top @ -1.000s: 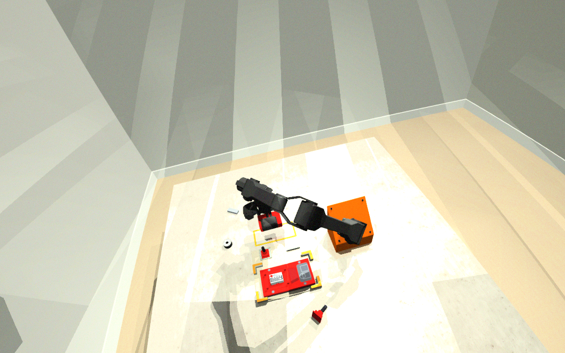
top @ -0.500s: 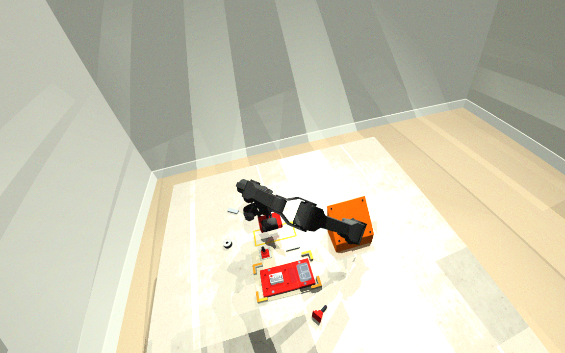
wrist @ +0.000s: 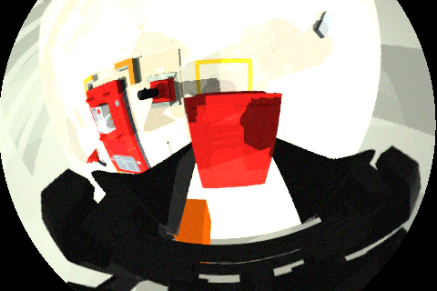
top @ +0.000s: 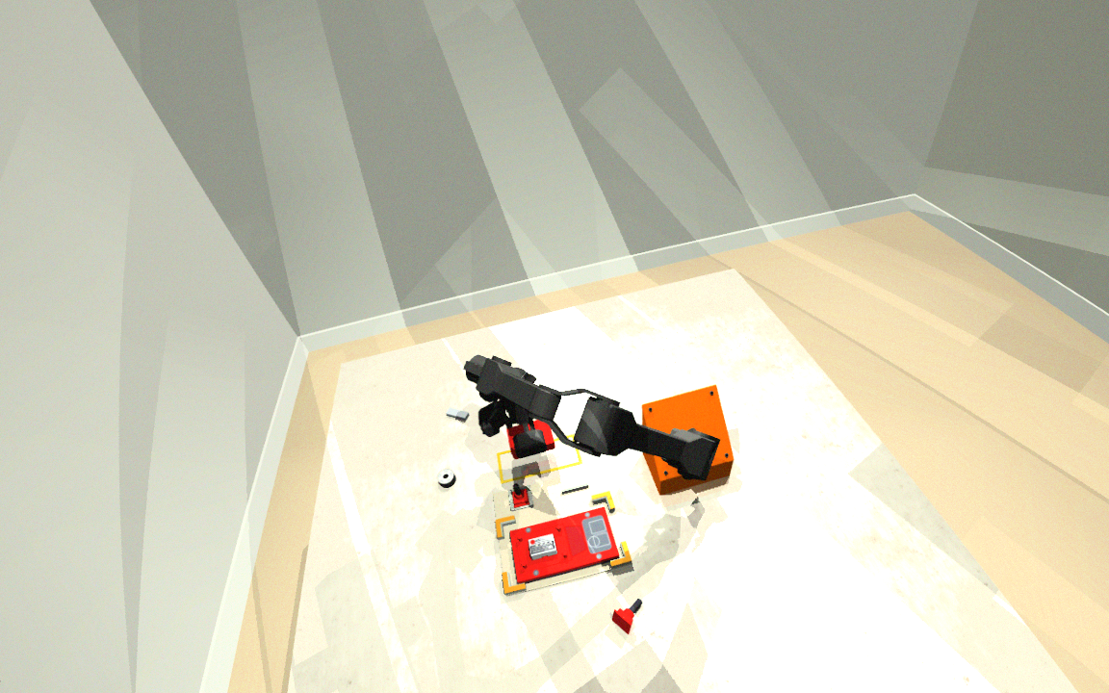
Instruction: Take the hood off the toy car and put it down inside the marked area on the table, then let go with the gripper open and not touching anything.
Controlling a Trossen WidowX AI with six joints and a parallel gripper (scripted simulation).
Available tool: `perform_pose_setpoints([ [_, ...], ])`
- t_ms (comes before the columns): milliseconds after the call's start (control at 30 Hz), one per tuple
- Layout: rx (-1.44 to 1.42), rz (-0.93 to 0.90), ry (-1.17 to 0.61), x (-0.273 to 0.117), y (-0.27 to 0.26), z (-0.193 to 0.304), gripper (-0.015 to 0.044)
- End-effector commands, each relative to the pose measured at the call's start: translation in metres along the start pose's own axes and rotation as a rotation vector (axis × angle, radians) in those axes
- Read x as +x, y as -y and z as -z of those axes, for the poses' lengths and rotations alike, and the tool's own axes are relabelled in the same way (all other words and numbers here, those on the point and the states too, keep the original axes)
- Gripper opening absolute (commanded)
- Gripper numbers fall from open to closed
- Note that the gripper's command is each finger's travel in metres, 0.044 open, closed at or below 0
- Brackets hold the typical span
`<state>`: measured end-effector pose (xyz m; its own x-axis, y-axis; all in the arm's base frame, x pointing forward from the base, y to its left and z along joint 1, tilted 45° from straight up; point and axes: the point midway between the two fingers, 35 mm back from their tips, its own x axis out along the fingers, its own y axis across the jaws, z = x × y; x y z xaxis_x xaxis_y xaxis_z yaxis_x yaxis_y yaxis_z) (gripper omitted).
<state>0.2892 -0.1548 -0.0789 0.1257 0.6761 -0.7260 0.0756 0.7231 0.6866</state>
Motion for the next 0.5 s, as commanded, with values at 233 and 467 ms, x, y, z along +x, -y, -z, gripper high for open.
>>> perform_pose_setpoints([
  [233,0.008,-0.008,-0.001,0.0088,-0.0007,0.0014,0.0],
  [467,0.008,-0.009,-0.001,0.0127,-0.0008,0.0014,0.0],
])
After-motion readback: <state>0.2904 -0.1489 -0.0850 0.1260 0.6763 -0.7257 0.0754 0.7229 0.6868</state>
